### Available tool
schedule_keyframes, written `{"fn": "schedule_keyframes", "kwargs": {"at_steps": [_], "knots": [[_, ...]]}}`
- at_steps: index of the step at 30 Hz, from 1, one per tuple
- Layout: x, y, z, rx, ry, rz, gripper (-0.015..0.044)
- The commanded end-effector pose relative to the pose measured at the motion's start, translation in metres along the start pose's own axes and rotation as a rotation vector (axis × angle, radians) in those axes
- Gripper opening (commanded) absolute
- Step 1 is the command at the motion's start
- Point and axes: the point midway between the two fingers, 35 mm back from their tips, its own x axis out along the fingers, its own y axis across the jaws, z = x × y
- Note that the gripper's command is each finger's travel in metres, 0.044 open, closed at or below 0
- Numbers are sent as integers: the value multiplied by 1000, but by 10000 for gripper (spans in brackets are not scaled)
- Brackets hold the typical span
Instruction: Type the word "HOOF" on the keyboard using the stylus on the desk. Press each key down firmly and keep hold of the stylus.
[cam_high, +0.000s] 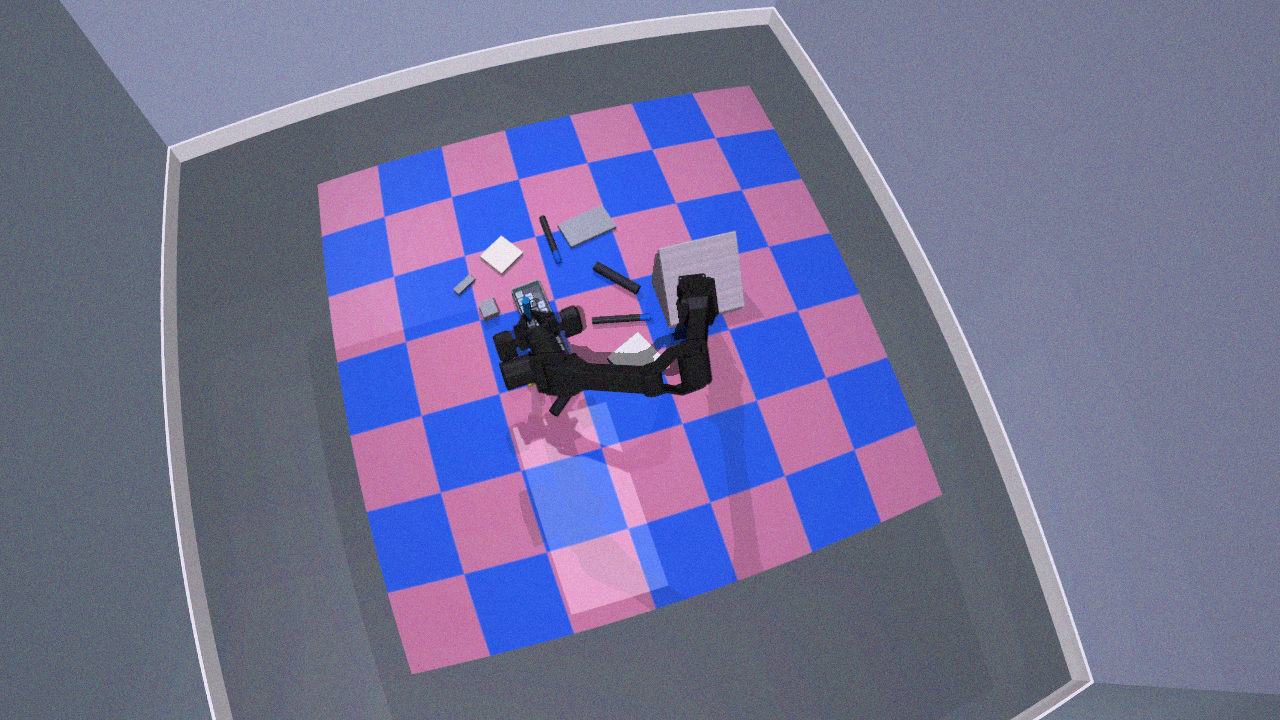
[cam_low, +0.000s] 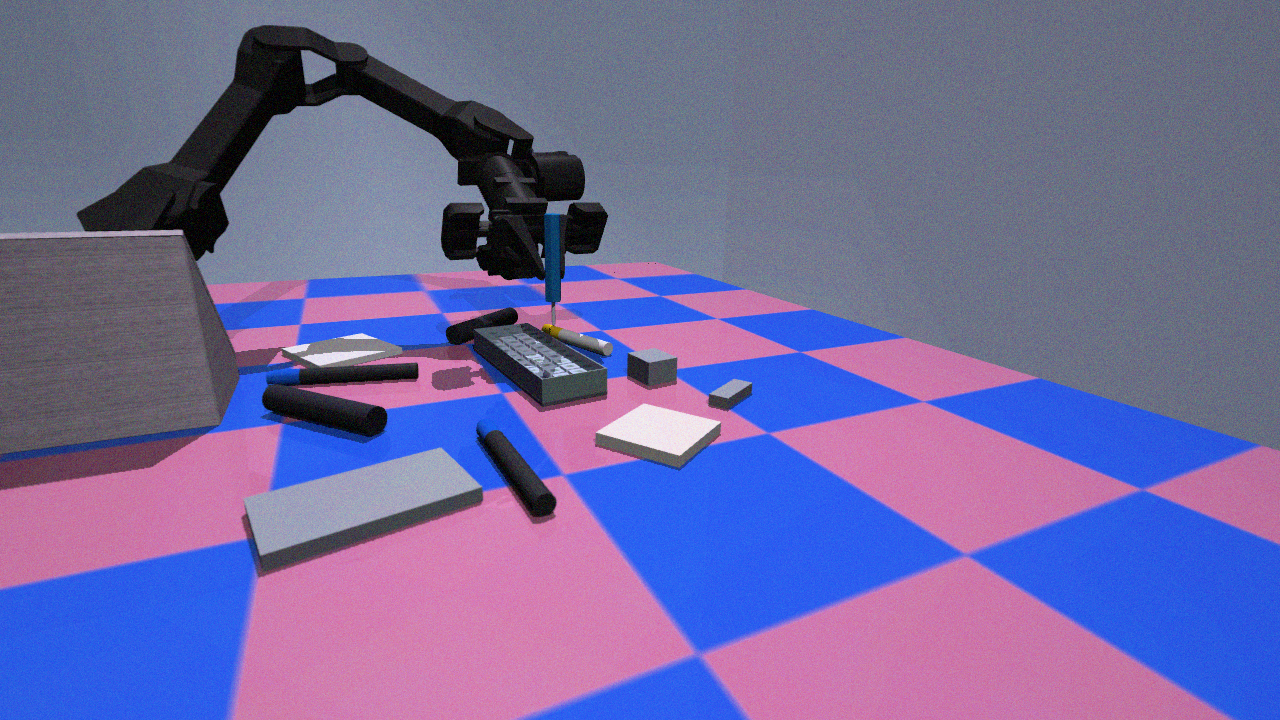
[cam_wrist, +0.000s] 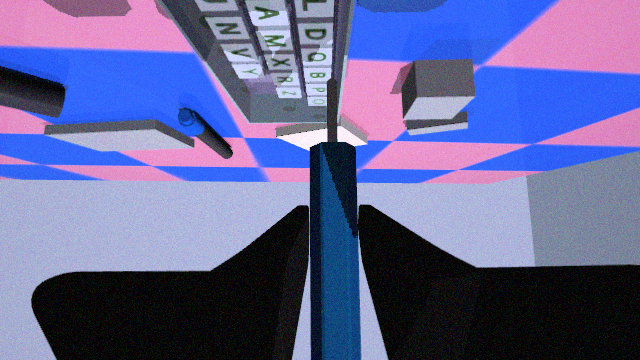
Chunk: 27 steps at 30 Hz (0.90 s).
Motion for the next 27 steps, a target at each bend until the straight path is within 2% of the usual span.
{"fn": "schedule_keyframes", "kwargs": {"at_steps": [1,7,27], "knots": [[-38,1,19,4,6,-9,0],[-74,9,38,2,6,-11,0],[-63,10,55,2,6,-11,0]]}}
